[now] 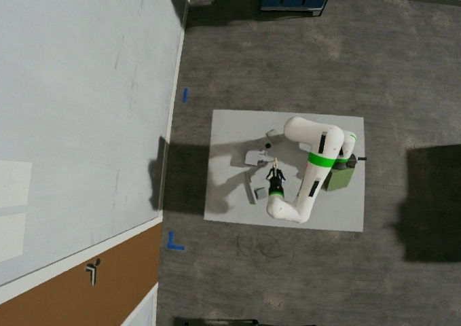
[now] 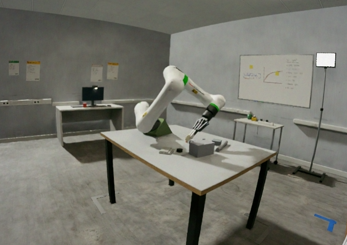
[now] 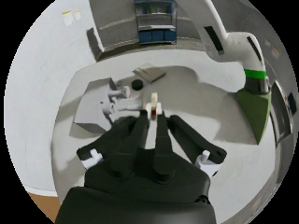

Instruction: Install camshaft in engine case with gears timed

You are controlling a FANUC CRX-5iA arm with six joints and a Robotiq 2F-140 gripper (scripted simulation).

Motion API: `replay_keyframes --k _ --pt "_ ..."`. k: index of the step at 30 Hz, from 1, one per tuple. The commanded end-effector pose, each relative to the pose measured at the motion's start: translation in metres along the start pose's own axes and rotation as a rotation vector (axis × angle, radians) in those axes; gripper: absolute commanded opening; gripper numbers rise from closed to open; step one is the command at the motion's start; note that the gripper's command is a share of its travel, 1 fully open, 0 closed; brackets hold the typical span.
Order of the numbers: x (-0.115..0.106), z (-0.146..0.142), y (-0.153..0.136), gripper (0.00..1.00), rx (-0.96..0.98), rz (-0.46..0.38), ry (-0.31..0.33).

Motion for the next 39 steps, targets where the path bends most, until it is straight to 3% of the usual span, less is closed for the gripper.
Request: replay_keyframes --k 1,39 --pt "-0.0008 -0.0002 0.0005 0.14 0.001 -0.001 0.001" --pt "-0.0008 -0.0102 0.0032 0.14 0.002 -0.003 0.002"
Point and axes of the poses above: the point where the finger pads meet when closed, its own x axis out along the fingers, its own z axis across the jaws, y = z × x, the point moved 6 cm from there along -x, back along the fingers, and after that the axes turned 12 degrees about -x, right-handed, at the moved point
